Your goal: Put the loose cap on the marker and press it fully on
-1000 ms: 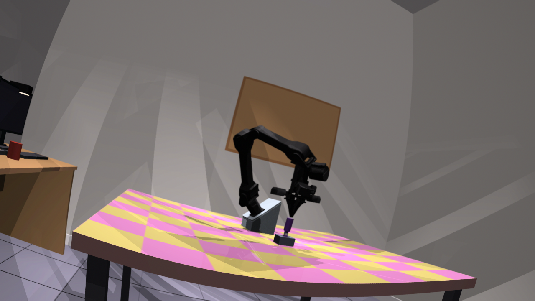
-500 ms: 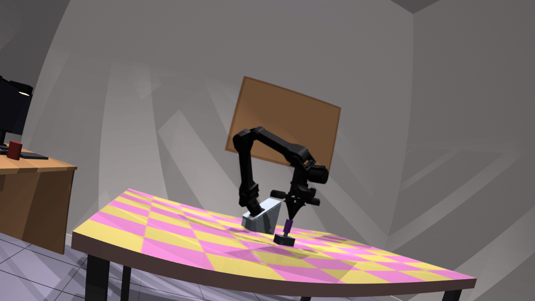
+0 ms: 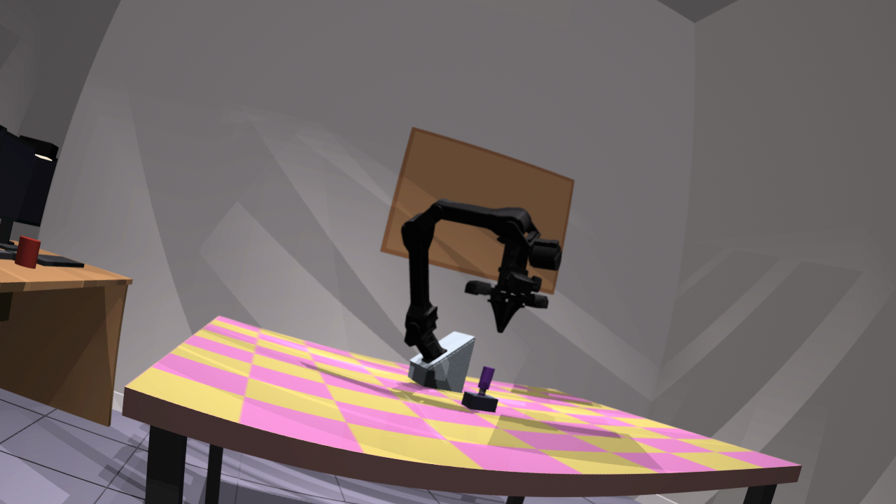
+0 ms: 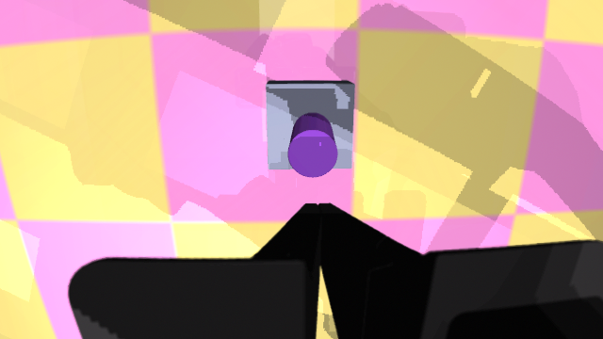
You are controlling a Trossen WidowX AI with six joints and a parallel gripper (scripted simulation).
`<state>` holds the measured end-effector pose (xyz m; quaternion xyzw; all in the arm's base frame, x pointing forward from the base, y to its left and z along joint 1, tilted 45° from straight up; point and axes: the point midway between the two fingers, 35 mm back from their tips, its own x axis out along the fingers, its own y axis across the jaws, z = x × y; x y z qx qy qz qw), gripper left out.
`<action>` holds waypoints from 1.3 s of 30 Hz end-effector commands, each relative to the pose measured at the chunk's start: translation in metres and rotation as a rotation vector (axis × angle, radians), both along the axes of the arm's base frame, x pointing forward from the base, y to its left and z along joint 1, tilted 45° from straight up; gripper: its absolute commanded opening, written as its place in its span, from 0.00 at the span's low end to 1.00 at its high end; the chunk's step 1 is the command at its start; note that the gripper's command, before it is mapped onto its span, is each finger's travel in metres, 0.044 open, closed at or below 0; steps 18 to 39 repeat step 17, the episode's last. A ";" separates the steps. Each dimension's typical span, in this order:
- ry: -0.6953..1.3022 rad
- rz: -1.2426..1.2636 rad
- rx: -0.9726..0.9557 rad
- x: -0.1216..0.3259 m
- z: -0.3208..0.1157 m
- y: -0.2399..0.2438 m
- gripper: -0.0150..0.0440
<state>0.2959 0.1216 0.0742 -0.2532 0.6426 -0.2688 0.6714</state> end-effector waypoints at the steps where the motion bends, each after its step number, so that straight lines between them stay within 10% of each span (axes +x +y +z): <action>1: 0.006 -0.014 -0.002 -0.002 0.005 0.004 0.30; 17: 0.006 -0.014 -0.002 -0.002 0.005 0.004 1.00; 39: 0.006 -0.014 -0.002 -0.002 0.005 0.004 1.00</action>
